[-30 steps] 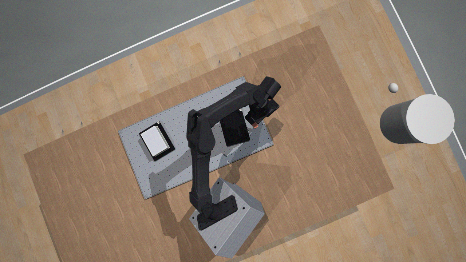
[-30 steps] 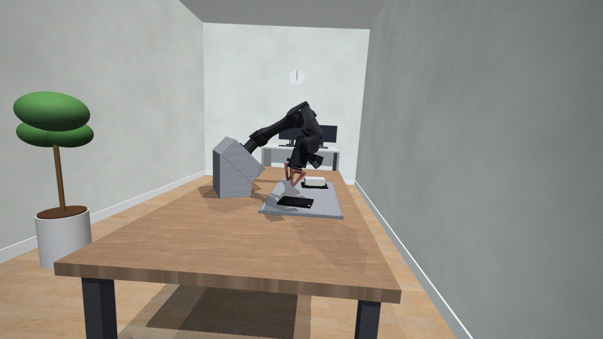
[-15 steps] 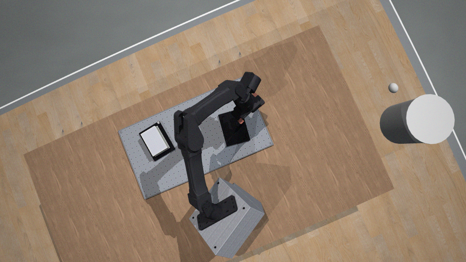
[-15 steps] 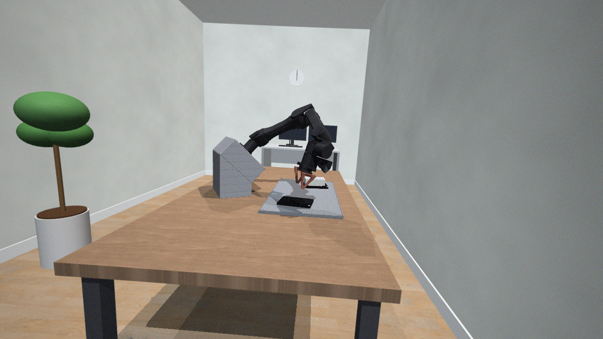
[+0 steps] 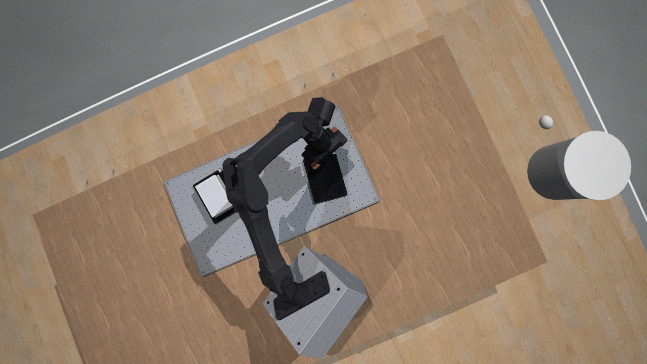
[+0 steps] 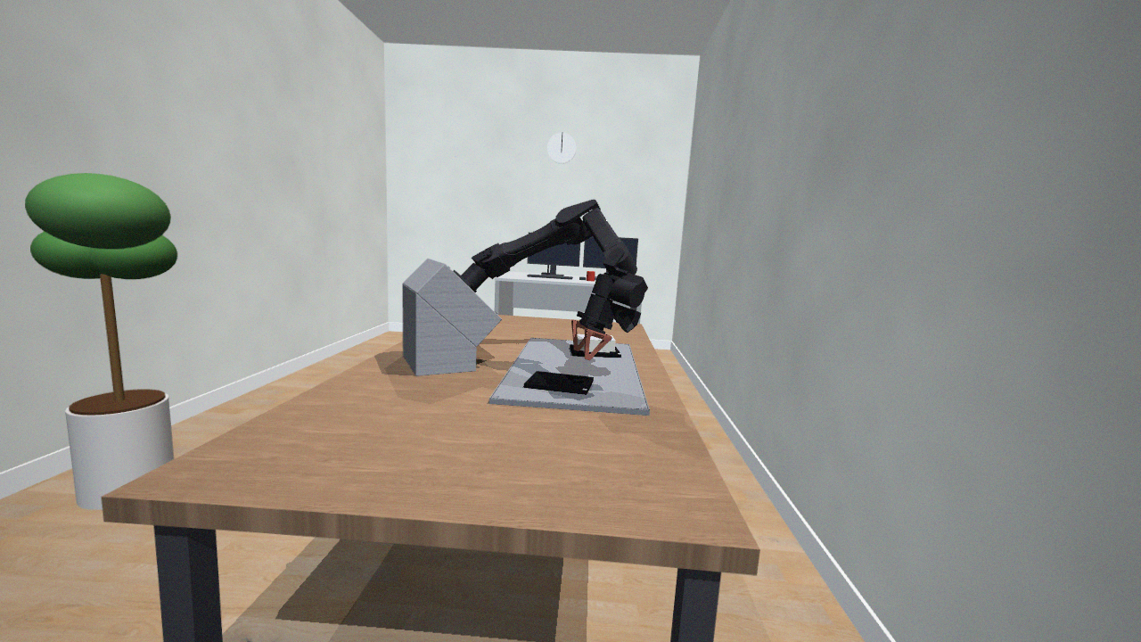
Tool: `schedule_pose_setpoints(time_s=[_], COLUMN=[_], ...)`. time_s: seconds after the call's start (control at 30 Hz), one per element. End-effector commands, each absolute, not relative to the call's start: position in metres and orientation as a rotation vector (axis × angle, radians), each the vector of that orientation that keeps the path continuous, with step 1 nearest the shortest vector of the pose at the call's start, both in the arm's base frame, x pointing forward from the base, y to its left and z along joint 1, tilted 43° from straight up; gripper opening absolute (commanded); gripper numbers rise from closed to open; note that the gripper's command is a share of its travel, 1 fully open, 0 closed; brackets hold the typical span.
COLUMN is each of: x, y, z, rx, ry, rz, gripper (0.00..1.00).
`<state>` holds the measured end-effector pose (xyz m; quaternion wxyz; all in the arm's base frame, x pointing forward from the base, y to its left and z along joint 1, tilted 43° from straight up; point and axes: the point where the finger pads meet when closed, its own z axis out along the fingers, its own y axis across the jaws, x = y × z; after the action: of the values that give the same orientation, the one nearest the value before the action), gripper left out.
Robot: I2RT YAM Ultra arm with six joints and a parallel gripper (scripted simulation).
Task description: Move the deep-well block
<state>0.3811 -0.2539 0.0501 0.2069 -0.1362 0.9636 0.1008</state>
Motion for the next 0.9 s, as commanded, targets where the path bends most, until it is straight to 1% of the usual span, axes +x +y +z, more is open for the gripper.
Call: schedule_pose_setpoints(time_s=[0.0,0.87], x=[0.385,0.424], y=[-0.255,-0.160], z=[0.066,0.109], rx=[-0.318,-0.279], ry=[2.680,2.659], rz=[0.240,0.191], gripper=[1.00,1.00])
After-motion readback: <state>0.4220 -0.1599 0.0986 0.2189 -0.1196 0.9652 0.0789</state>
